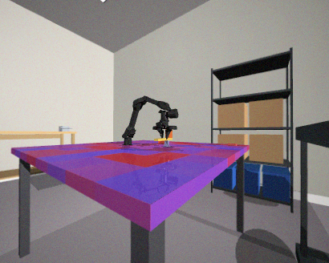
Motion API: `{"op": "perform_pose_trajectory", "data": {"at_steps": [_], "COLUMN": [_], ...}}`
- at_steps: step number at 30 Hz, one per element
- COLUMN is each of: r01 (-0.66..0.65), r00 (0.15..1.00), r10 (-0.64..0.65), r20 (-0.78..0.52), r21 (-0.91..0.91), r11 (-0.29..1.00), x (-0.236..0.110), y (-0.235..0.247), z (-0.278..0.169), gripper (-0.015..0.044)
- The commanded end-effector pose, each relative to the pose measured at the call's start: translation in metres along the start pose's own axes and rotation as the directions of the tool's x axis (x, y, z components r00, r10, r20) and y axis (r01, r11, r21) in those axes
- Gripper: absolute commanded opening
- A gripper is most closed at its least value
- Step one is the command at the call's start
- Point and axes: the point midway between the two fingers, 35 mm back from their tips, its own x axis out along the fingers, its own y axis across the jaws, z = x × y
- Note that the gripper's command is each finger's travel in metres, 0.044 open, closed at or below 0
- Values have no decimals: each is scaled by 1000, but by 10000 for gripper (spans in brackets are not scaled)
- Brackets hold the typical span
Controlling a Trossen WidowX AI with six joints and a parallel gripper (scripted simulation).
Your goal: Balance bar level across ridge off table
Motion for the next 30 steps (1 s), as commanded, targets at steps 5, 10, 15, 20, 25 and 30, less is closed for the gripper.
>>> {"op": "perform_pose_trajectory", "data": {"at_steps": [5, 10, 15, 20, 25, 30], "r01": [0, 0, 0, 0, 0, 0], "r00": [1000, 1000, 1000, 1000, 1000, 1000], "r10": [0, 0, 0, 0, 0, 0], "r20": [0, 0, 0, 0, 0, 0], "r21": [0, 0, 0, 0, 0, 0], "r11": [1000, 1000, 1000, 1000, 1000, 1000], "x": [0, 0, 0, 0, -7, -62], "y": [0, 0, 0, 0, 1, 5], "z": [0, 0, 0, 0, 0, 0], "gripper": [185, 185, 290, 421, 440, 440]}}
